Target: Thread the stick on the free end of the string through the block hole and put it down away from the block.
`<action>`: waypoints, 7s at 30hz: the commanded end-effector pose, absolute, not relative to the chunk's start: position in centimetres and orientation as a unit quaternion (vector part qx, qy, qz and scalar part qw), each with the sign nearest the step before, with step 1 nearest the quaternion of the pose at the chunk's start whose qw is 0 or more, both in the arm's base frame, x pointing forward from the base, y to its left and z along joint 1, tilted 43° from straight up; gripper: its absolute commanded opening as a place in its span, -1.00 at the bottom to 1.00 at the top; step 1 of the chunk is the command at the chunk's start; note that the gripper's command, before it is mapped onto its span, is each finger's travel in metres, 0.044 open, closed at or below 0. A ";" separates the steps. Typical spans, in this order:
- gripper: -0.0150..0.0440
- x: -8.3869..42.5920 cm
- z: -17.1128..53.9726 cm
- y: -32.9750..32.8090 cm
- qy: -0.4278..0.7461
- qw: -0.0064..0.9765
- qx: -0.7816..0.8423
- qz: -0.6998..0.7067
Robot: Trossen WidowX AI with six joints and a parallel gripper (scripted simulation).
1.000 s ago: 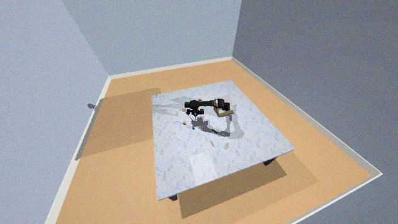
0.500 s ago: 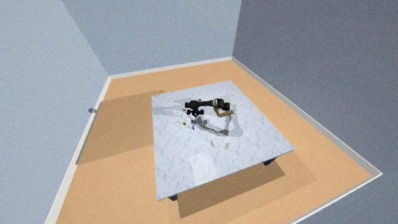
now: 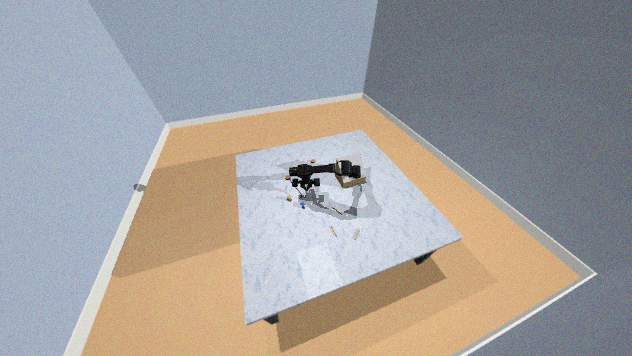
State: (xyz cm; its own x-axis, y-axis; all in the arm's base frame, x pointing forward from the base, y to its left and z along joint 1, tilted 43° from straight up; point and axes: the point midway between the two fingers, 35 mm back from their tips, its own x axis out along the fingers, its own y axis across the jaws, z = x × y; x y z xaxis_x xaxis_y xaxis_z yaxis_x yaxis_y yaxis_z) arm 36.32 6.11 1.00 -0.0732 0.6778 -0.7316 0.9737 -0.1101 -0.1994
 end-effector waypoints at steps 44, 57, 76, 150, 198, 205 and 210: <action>-0.49 37.5 4.9 10.4 0.637 0.196 0.653 -0.360; -0.49 36.6 4.1 10.8 0.637 0.196 0.652 -0.360; -0.49 34.8 2.6 11.4 0.637 0.196 0.652 -0.361; -0.49 31.0 -3.1 7.6 0.636 0.197 0.651 -0.363; -0.49 29.5 -7.0 3.1 0.637 0.197 0.652 -0.363; -0.49 29.3 -7.6 2.4 0.636 0.197 0.652 -0.363; -0.49 29.2 -8.0 2.0 0.636 0.197 0.651 -0.363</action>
State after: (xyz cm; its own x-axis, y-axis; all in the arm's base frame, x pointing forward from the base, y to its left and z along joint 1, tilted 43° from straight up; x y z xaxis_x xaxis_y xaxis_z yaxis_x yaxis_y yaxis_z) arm 29.24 2.27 -7.75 -0.0742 0.6884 -0.7216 0.9716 -0.1130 -0.2077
